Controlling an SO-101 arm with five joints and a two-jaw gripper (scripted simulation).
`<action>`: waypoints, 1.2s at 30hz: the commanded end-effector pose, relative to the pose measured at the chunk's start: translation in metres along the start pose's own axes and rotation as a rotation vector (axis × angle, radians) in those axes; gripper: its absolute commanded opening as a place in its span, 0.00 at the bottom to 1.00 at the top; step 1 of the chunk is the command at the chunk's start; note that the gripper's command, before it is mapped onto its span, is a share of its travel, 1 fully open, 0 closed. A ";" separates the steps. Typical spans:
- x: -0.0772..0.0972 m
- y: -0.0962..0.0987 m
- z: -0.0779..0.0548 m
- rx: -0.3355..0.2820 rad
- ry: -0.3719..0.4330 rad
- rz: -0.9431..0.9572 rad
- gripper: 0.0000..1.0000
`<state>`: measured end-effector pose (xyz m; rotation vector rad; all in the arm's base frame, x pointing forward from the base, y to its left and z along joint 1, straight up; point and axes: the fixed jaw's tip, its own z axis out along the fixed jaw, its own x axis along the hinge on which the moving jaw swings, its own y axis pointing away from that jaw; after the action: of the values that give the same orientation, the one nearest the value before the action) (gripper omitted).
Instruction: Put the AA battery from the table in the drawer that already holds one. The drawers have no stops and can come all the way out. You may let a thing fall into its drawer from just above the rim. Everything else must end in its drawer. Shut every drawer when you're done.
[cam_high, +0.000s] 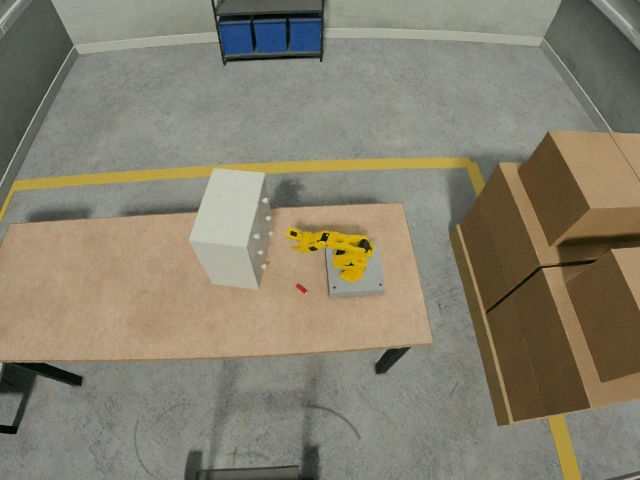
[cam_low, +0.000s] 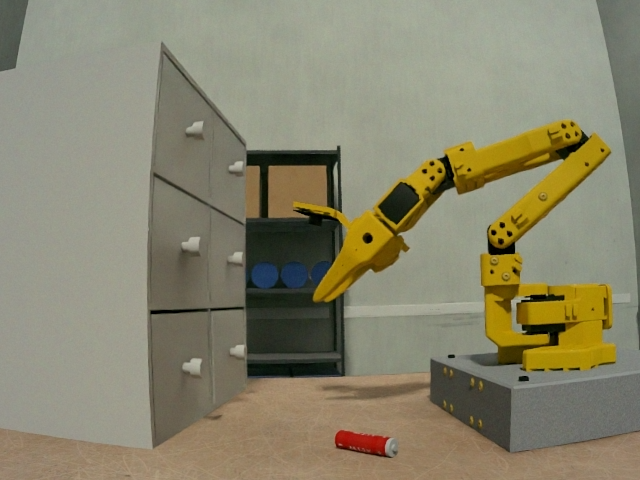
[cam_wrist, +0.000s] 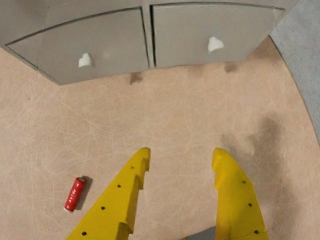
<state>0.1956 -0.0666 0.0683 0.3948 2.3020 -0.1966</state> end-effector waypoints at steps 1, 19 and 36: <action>-0.002 0.010 0.008 -0.033 -0.041 -0.020 0.21; -0.007 0.043 0.017 -0.151 -0.210 -0.092 0.21; -0.006 0.077 0.009 -0.286 -0.375 -0.145 0.21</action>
<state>0.2321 -0.0044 0.0653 0.0556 1.9761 -0.0312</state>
